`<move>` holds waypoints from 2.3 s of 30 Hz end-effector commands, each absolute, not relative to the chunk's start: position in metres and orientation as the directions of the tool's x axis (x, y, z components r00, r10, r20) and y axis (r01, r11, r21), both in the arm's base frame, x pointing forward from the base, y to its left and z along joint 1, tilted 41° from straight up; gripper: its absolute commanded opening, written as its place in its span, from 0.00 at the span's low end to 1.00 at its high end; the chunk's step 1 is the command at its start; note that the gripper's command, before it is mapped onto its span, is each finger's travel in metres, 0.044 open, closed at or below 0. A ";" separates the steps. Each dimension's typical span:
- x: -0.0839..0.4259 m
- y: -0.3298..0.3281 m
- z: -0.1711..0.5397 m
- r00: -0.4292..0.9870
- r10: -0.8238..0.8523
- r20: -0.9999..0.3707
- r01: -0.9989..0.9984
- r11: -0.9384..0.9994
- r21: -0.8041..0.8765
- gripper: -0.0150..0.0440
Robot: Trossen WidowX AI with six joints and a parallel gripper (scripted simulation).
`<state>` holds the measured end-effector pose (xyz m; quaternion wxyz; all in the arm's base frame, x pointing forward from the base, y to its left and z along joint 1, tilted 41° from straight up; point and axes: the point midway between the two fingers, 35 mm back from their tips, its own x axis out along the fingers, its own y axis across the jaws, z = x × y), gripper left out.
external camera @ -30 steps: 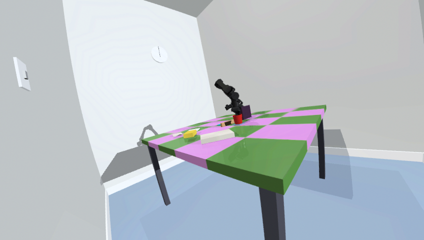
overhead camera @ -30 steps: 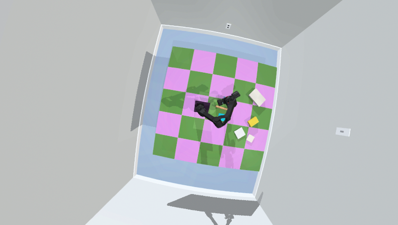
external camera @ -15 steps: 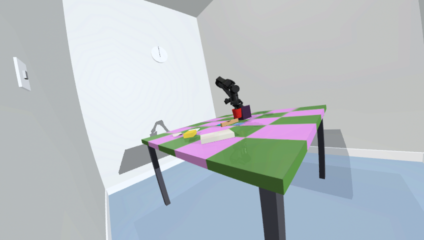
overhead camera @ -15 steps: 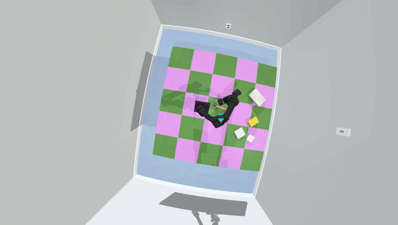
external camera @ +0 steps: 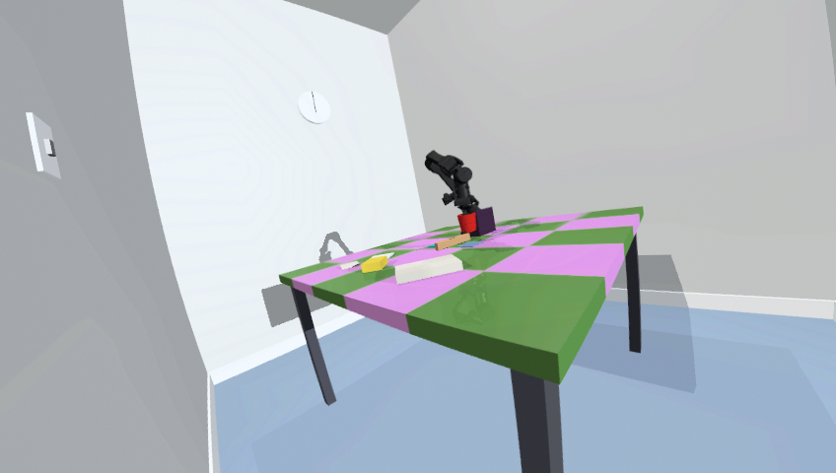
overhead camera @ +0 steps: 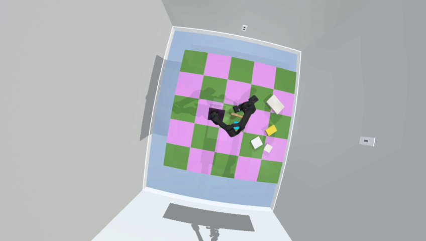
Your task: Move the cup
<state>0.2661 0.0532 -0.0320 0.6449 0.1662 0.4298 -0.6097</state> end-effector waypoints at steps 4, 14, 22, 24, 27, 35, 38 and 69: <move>0.266 0.053 -0.032 -0.113 -0.644 -0.757 0.929 0.201 -0.310 0.25; 0.264 0.047 -0.027 -0.113 -0.643 -0.758 0.930 0.200 -0.309 0.25; 0.260 0.036 -0.016 -0.113 -0.642 -0.759 0.931 0.198 -0.307 0.25; 0.259 0.033 -0.014 -0.114 -0.642 -0.759 0.931 0.198 -0.307 0.25; 0.257 0.028 -0.010 -0.114 -0.641 -0.759 0.931 0.197 -0.306 0.25; 0.254 0.017 0.001 -0.114 -0.642 -0.759 0.931 0.197 -0.306 0.25; 0.252 0.012 0.004 -0.114 -0.642 -0.759 0.931 0.197 -0.306 0.25; 0.237 -0.034 0.048 -0.115 -0.643 -0.757 0.931 0.195 -0.308 0.25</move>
